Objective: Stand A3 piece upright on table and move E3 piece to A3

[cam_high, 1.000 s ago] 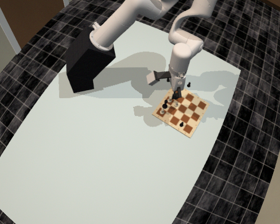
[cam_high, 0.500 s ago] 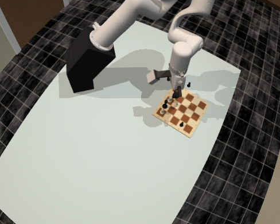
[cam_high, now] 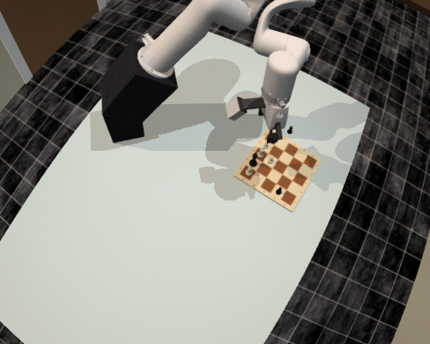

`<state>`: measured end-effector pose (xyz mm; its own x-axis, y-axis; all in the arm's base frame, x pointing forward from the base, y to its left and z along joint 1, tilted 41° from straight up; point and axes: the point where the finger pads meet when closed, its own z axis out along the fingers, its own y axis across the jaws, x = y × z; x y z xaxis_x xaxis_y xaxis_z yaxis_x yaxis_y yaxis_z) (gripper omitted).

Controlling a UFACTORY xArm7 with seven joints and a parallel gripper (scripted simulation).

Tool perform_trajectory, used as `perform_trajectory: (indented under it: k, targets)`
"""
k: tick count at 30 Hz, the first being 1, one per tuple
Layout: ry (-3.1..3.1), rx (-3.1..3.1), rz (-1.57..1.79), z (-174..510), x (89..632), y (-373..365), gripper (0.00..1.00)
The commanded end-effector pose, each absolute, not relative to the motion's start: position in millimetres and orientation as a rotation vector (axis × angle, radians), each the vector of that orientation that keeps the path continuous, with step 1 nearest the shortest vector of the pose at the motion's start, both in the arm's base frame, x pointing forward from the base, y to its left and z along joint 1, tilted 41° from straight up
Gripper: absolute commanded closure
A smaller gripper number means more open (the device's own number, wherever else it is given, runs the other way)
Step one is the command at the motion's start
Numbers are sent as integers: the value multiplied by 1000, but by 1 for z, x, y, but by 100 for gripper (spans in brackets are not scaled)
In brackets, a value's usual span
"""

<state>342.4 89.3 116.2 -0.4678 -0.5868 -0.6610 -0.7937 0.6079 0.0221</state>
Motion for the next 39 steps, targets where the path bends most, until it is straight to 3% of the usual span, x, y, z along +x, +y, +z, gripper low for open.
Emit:
perform_trajectory:
  k: [1, 39]
  targets:
    - [2219, -1084, 439, 127, 337, 83, 0]
    - [2219, -1084, 439, 131, 335, 80, 0]
